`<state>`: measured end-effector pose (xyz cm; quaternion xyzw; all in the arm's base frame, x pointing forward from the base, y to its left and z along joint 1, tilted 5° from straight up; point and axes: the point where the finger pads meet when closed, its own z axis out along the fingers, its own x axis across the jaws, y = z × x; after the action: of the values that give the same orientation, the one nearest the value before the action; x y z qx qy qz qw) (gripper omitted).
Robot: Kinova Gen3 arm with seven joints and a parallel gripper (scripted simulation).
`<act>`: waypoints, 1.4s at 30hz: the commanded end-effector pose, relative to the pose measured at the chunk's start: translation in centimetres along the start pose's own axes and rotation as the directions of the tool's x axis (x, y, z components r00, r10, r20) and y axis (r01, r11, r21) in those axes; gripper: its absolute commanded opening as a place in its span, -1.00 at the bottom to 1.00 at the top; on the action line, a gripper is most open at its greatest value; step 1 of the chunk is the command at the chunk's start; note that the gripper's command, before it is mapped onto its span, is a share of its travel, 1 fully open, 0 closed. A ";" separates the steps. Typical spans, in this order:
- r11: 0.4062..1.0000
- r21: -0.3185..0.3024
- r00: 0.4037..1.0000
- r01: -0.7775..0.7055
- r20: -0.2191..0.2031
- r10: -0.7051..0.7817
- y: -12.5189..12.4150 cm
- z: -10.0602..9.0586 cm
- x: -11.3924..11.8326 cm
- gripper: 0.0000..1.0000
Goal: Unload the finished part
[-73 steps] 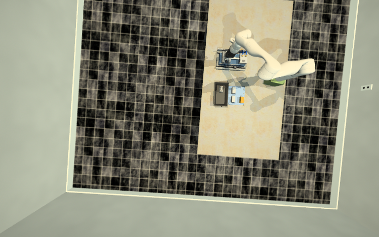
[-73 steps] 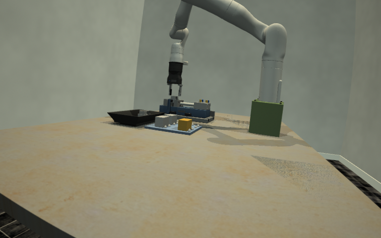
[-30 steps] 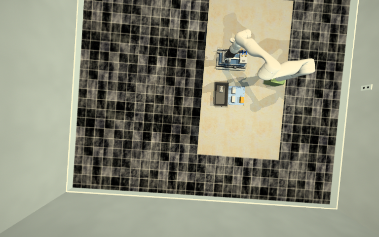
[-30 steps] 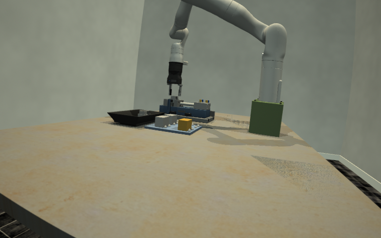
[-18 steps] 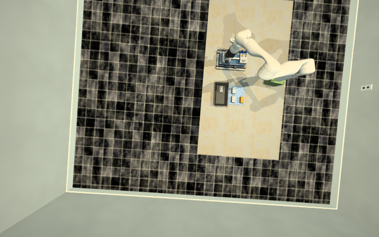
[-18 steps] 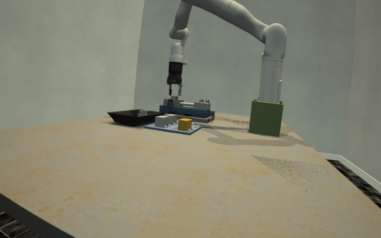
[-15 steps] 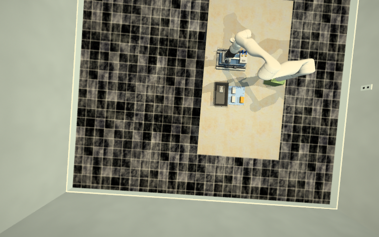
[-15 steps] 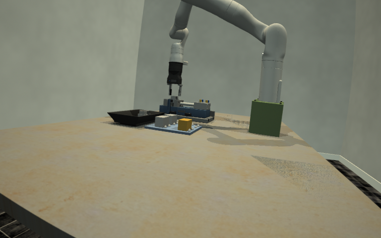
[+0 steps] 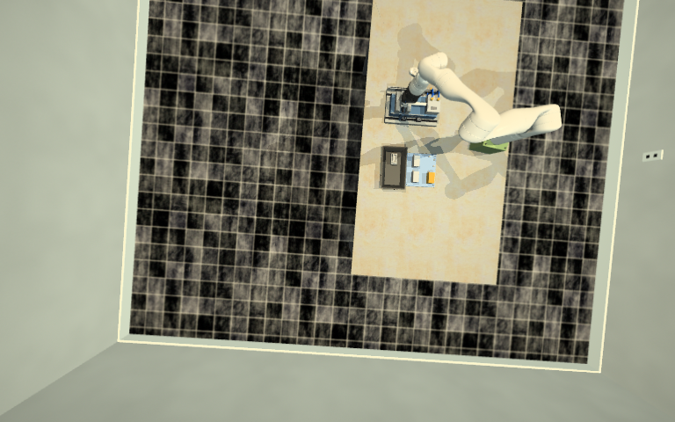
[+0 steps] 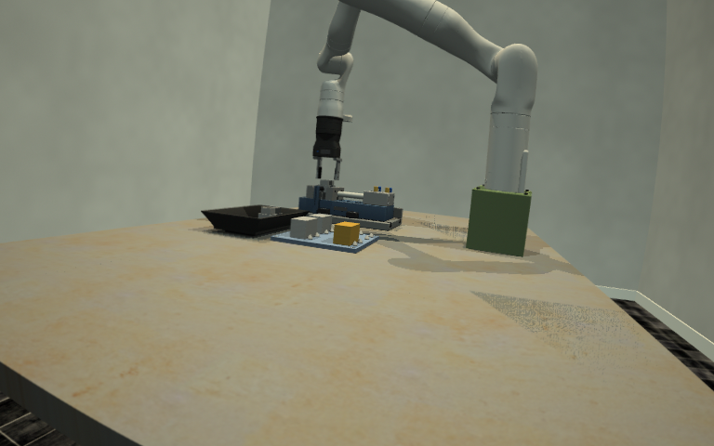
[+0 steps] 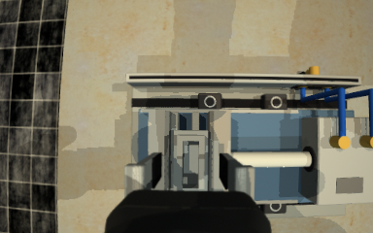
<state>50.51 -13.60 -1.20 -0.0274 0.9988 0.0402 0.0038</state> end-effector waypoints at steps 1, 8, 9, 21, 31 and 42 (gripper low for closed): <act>1.000 0.000 1.000 0.000 0.002 0.000 0.0 -0.1 -0.1 1.00; 1.000 0.000 1.000 0.000 0.002 0.000 0.0 0.0 -0.1 1.00; 1.000 0.000 1.000 0.000 0.002 0.000 0.0 0.1 -0.1 1.00; 1.000 0.000 1.000 0.000 0.002 0.000 0.0 0.4 -0.1 1.00; 1.000 0.000 1.000 0.000 0.002 0.000 0.0 0.7 -0.1 1.00; 1.000 0.000 1.000 0.000 0.002 0.000 0.0 0.9 -0.1 1.00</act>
<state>50.52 -13.52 -2.15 -0.0274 0.9988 0.0402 0.0040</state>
